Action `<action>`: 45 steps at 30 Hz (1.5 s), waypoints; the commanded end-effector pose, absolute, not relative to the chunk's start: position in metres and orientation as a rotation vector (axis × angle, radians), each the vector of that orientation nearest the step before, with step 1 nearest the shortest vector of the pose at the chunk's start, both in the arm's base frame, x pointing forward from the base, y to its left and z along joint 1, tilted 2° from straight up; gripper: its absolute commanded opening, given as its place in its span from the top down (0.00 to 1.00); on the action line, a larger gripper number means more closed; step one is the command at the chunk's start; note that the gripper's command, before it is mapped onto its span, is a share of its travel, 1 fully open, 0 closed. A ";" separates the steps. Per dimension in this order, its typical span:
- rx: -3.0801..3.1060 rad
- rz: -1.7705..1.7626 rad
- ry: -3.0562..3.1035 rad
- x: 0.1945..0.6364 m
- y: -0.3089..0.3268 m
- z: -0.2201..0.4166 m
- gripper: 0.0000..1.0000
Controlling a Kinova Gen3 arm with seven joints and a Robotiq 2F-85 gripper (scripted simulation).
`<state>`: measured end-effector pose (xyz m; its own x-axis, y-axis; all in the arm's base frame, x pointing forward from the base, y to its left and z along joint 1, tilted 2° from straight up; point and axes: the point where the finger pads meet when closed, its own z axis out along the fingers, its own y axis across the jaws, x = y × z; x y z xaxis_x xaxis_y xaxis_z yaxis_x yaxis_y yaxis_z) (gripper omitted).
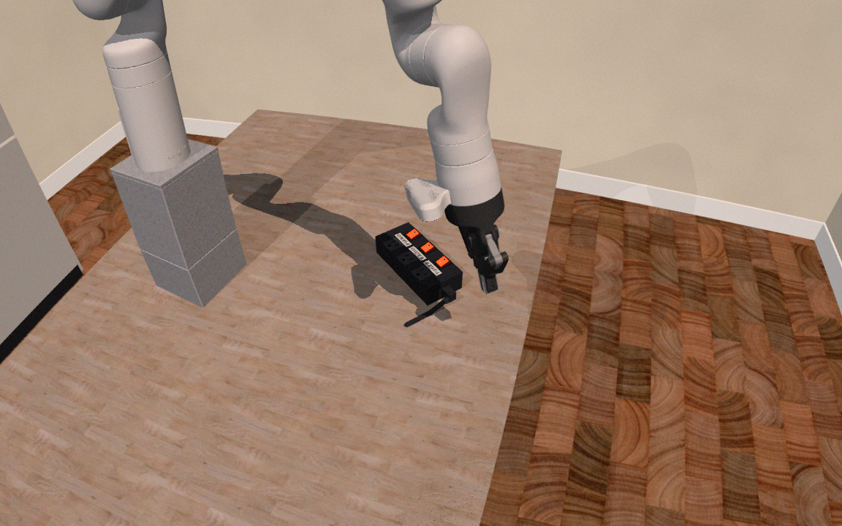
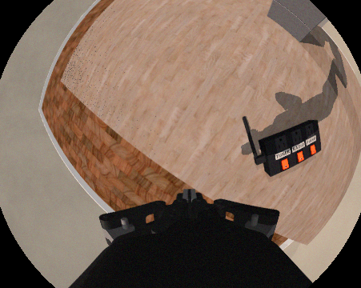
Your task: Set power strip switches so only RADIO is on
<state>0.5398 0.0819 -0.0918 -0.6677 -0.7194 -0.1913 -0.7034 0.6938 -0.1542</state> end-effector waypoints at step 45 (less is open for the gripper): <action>-1.084 0.005 2.686 0.511 0.144 -0.102 1.00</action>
